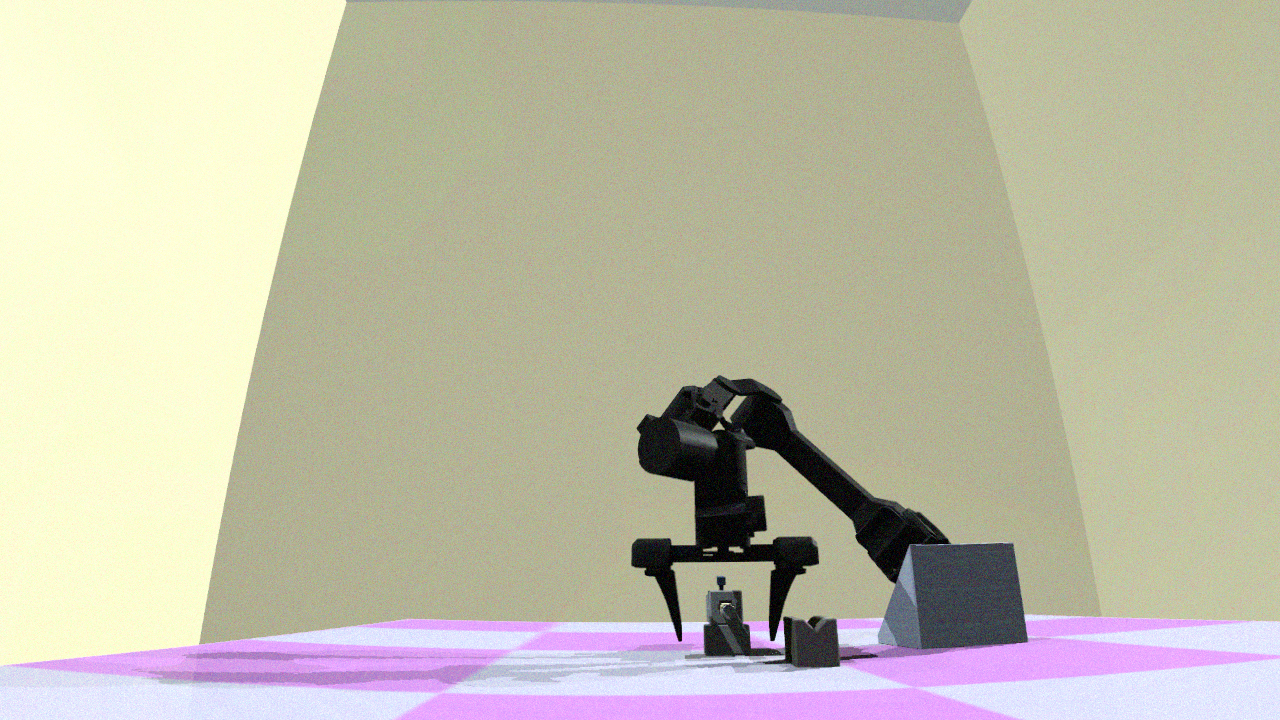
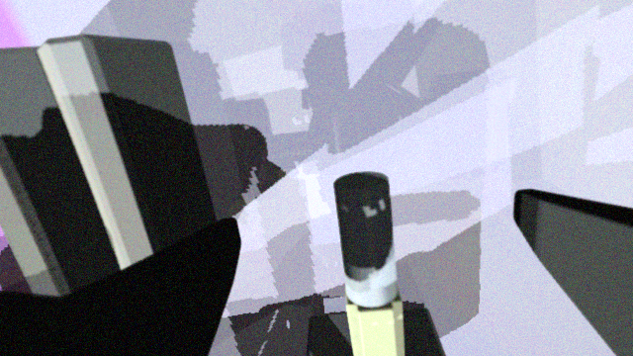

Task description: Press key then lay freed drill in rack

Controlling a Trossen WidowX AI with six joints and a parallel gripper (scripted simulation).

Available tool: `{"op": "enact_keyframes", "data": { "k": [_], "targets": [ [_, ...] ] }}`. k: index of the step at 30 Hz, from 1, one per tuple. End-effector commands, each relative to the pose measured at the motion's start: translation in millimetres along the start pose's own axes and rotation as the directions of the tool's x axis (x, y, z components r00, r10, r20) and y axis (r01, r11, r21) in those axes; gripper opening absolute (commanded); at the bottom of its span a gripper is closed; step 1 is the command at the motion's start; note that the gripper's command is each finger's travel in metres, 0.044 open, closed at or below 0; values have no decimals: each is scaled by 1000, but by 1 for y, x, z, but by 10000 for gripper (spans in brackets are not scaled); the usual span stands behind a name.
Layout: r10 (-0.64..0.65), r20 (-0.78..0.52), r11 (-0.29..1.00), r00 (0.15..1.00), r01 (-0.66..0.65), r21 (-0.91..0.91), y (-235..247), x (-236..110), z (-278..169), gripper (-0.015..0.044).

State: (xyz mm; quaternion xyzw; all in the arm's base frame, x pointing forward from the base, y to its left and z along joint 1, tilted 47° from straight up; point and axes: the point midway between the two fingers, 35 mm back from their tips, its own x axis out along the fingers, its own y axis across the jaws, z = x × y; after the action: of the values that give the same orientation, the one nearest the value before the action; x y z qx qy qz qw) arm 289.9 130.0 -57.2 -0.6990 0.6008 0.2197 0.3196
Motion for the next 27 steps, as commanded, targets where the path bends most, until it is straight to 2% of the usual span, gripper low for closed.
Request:
{"op": "enact_keyframes", "data": {
  "k": [1,22,27],
  "targets": [
    [1,-5,1000,1000,-1,-5,1,2,-2,440],
    [1,-6,1000,1000,-1,-5,3,5,-4,440],
    [0,0,1000,1000,0,0,1,3,-2,309]
  ]
}}
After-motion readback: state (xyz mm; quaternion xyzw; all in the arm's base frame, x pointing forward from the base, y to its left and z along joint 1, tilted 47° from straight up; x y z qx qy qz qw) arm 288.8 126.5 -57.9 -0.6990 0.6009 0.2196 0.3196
